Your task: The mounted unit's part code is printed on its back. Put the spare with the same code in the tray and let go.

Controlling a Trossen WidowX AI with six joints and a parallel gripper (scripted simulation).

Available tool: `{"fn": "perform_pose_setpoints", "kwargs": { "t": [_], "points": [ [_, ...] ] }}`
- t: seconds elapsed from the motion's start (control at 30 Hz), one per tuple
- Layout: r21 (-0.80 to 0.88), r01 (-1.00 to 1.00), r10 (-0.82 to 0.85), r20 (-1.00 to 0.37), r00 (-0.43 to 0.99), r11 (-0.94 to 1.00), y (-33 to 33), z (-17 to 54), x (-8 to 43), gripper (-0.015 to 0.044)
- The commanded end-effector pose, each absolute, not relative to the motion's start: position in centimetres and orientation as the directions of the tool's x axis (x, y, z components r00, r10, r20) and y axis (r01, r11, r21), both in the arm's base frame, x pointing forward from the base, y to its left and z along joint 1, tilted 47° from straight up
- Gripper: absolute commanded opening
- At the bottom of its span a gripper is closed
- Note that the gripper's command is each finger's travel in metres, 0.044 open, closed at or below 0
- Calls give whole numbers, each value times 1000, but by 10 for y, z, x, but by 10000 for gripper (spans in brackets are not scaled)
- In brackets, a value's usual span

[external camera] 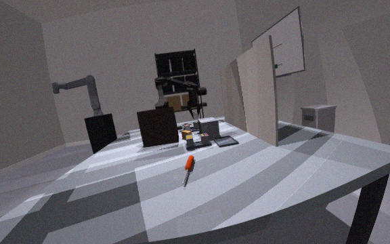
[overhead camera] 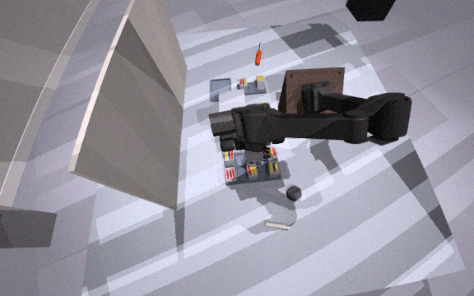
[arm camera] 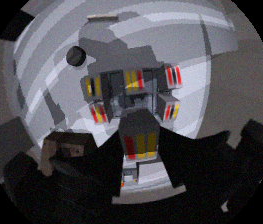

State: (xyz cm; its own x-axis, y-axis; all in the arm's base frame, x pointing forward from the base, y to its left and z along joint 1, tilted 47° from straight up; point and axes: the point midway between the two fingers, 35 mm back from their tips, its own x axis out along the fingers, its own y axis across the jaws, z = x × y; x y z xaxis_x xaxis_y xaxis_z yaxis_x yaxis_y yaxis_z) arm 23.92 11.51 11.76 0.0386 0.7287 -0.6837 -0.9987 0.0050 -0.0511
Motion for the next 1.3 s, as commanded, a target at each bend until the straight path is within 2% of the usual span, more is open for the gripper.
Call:
{"fn": "perform_pose_setpoints", "kwargs": {
  "t": [0.0, 0.43, 1.27],
  "points": [
    [-60, -998, 726, -686, 47, 8, 102, 128, 242, 0],
    [-67, -998, 731, -680, 50, 7, 65, 164, 235, 0],
    [-49, -998, 702, -709, 61, 37, -11, 114, 305, 0]
  ]
}}
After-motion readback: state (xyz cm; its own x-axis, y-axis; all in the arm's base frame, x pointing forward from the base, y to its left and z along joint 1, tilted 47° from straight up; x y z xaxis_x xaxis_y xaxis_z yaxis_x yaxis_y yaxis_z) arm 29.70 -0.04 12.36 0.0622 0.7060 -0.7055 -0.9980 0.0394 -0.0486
